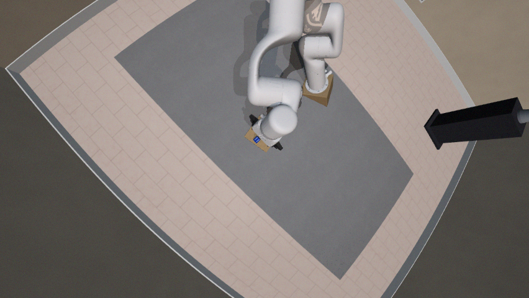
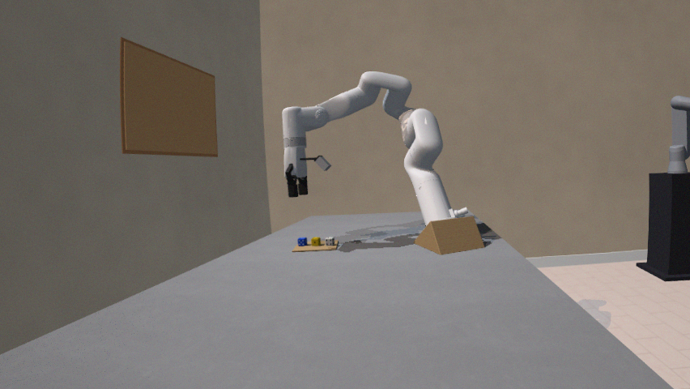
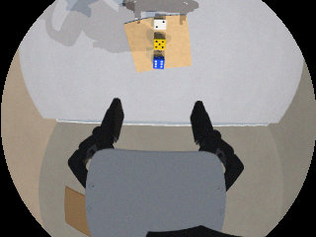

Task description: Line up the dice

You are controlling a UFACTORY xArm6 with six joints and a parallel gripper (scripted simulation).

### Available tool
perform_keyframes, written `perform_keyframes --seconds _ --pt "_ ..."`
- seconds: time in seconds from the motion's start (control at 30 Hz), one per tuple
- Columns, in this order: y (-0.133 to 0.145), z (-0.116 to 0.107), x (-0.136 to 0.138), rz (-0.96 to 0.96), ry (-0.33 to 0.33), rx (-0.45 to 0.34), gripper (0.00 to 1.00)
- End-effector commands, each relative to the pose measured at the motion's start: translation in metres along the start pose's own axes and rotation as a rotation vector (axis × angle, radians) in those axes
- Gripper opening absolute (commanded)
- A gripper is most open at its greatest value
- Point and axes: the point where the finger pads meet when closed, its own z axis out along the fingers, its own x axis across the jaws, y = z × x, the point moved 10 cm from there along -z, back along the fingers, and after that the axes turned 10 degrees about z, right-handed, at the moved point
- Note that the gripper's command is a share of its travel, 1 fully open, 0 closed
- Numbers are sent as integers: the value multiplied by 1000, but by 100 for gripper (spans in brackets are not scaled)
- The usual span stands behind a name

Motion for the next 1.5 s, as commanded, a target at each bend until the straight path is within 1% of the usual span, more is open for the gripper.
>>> perform_keyframes --seconds 0.0,0.23,1.47 --pt "0 -13 0 1 0 -1 100" --pt "0 -18 0 1 0 -1 100" --pt "0 -18 0 1 0 -1 100"
